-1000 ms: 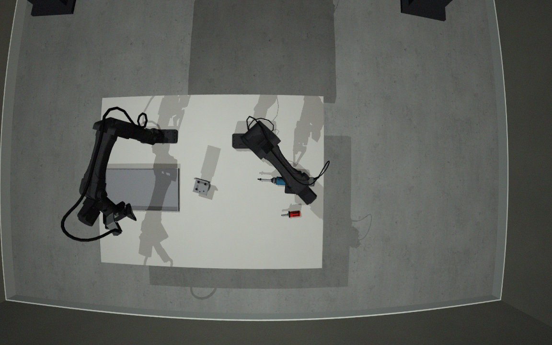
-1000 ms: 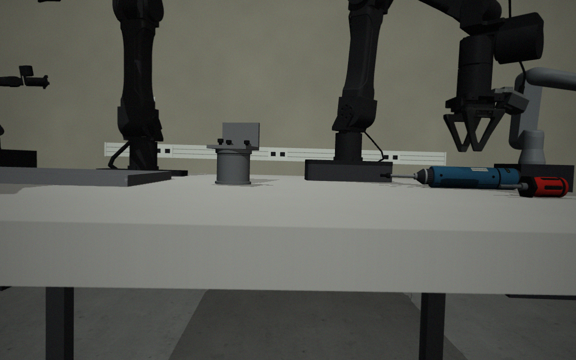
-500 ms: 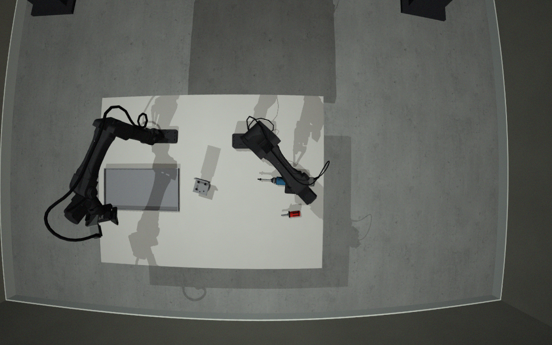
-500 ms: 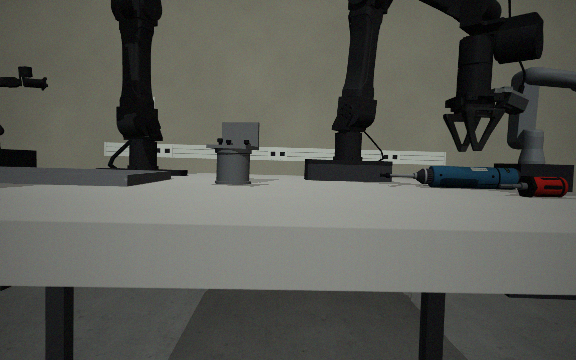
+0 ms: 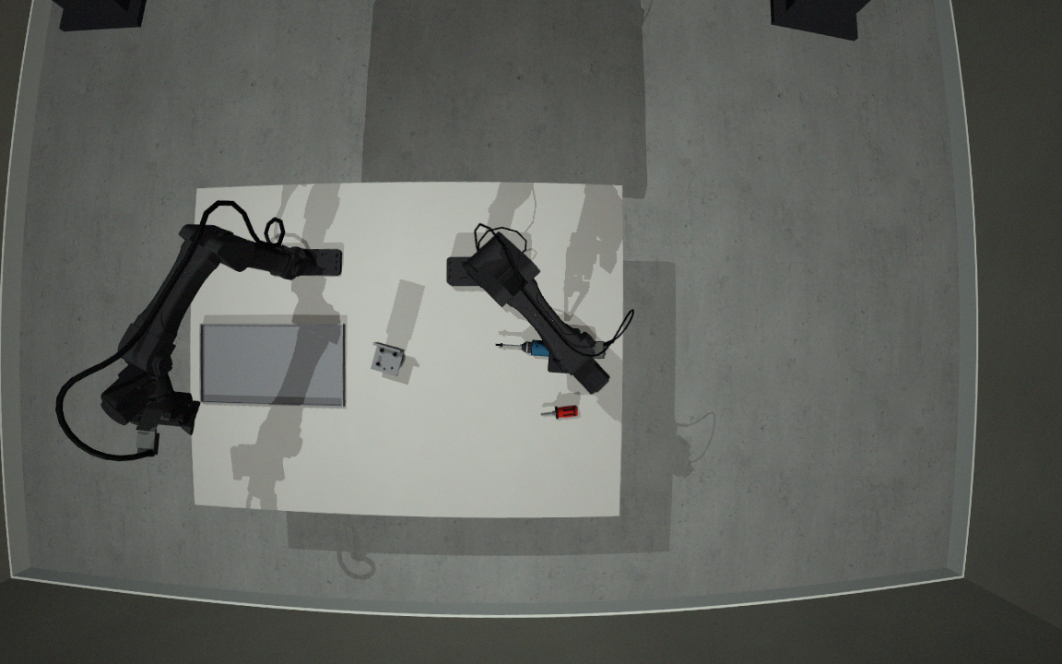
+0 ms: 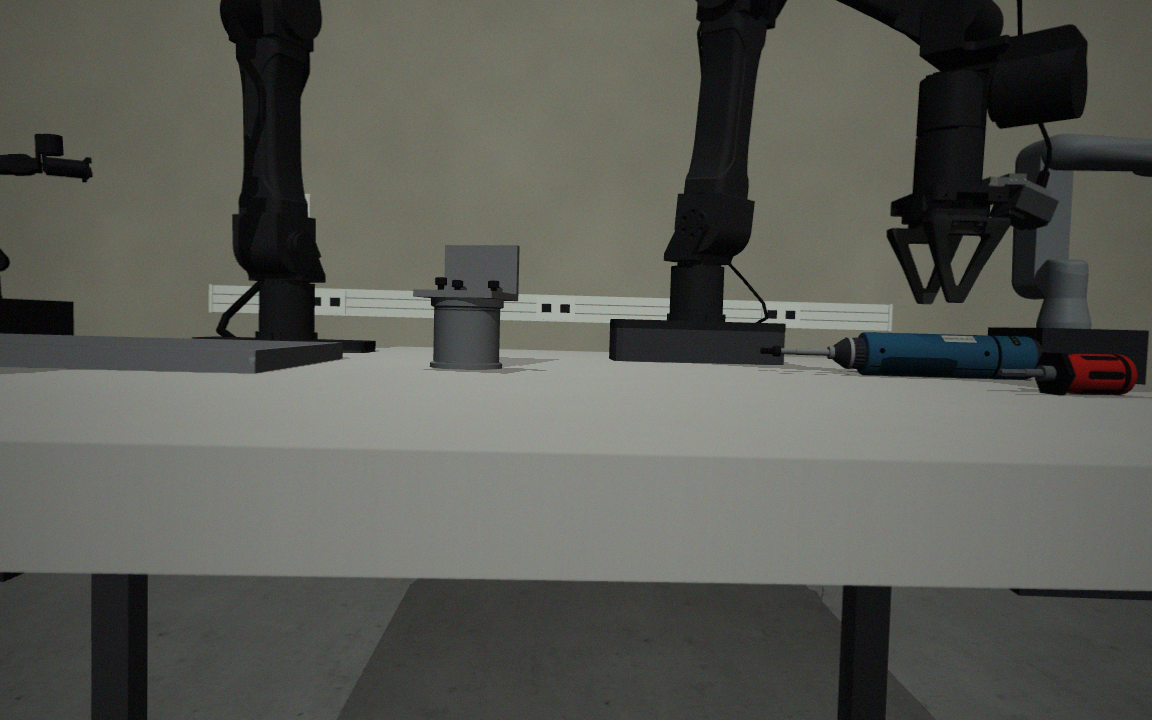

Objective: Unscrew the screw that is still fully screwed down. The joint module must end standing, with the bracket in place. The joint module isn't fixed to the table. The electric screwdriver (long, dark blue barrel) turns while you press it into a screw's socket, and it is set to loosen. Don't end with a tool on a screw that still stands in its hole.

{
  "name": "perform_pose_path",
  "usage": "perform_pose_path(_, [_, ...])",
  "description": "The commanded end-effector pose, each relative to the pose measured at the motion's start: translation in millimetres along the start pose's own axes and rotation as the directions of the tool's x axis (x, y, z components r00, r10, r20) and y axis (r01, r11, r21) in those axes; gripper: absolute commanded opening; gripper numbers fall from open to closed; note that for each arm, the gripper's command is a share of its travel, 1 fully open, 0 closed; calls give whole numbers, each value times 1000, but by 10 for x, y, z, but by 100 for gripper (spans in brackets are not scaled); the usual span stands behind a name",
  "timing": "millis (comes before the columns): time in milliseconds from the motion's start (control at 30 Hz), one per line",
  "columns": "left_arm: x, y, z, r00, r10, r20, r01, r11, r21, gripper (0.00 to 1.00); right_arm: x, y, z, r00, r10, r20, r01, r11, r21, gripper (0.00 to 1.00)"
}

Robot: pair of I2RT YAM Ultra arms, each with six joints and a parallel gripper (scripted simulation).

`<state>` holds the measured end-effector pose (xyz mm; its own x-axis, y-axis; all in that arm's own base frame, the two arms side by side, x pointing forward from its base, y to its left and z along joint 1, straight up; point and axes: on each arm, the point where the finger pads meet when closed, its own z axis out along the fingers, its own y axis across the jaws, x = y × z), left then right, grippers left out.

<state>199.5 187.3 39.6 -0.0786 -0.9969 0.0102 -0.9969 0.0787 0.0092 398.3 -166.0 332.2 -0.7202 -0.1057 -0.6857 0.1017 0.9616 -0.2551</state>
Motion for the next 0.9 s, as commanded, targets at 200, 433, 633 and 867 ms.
perform_pose_path(200, [-110, -47, -158, 999, -12, 38, 10, 999, 35, 65, -152, -302, -195, 996, 88, 28, -91, 988, 128, 86])
perform_pose_path(433, [-110, -47, -158, 999, -12, 38, 10, 999, 35, 65, -211, -324, -256, 995, 86, 57, -93, 986, 137, 86])
perform_pose_path(633, [-110, -47, -158, 999, -12, 38, 10, 999, 35, 65, -213, -318, -256, 995, 86, 58, -93, 987, 134, 86])
perform_pose_path(867, [-110, -47, -158, 999, -12, 38, 10, 999, 35, 65, -213, -318, -256, 995, 86, 58, -93, 987, 134, 86])
